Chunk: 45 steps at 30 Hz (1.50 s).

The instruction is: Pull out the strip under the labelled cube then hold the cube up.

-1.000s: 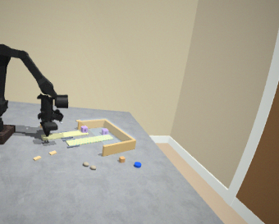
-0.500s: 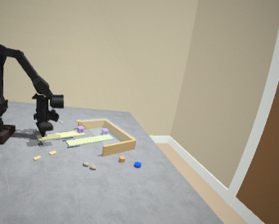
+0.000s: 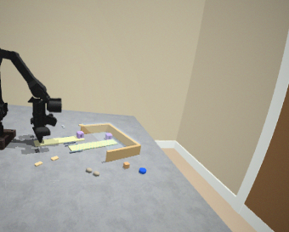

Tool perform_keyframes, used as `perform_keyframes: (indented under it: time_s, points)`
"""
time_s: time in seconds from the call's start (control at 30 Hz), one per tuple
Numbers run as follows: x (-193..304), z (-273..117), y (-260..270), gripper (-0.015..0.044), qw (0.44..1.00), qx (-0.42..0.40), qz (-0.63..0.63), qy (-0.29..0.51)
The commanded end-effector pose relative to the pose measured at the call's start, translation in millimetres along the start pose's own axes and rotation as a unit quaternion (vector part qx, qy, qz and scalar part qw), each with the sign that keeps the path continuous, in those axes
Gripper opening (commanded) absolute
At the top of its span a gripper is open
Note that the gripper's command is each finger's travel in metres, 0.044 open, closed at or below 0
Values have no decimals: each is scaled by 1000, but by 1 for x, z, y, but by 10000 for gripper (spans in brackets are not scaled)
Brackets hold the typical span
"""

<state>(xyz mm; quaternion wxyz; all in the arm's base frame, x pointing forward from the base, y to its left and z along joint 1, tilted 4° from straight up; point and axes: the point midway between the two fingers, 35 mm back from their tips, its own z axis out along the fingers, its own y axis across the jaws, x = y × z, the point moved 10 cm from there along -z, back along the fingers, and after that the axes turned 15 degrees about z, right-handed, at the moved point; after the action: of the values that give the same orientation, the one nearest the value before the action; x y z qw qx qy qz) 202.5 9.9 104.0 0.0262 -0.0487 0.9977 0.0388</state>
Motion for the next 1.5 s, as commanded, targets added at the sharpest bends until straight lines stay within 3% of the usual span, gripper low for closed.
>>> perform_keyframes:
  time_s: [0.0,1.47]
  points:
    - [11,4,-2,0,1000,1,1,16]
    - [28,3,-6,0,1000,1,1,16]
